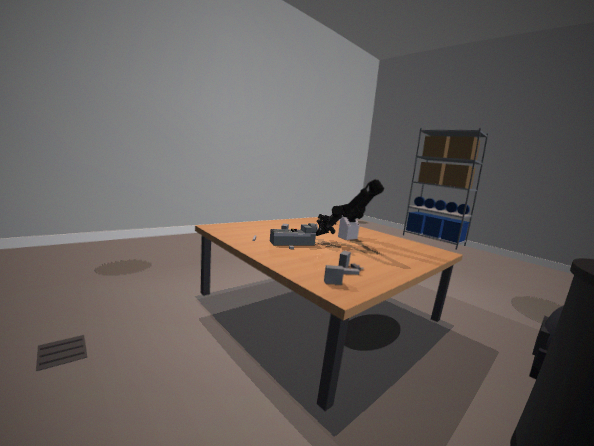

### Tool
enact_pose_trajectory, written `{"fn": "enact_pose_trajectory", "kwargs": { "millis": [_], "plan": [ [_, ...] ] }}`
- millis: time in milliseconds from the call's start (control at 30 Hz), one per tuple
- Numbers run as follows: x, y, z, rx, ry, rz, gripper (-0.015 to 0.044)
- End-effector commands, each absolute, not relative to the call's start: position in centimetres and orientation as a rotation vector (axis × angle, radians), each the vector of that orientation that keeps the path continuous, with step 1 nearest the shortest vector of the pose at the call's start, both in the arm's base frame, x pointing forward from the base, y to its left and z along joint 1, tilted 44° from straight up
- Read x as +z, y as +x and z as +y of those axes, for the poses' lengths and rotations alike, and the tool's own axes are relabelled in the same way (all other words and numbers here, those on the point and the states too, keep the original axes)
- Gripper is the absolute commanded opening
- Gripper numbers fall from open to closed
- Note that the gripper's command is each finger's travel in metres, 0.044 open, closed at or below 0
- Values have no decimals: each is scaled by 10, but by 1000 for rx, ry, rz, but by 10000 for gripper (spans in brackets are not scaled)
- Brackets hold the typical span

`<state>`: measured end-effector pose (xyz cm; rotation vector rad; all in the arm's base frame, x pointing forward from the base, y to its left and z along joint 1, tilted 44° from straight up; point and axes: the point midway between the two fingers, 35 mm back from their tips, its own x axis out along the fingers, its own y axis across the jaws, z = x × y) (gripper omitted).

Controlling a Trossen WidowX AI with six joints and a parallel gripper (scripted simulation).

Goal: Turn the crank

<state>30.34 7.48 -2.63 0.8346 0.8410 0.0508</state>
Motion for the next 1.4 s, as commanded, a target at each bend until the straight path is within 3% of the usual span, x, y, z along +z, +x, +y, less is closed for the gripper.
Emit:
{"fn": "enact_pose_trajectory", "kwargs": {
  "millis": [0,333,900,1367],
  "plan": [
    [-26,304,76,52,837,843,0],
    [-26,303,75,51,835,841,0],
    [-26,303,75,51,835,841,440],
    [-1,306,50,51,832,841,440]
  ]
}}
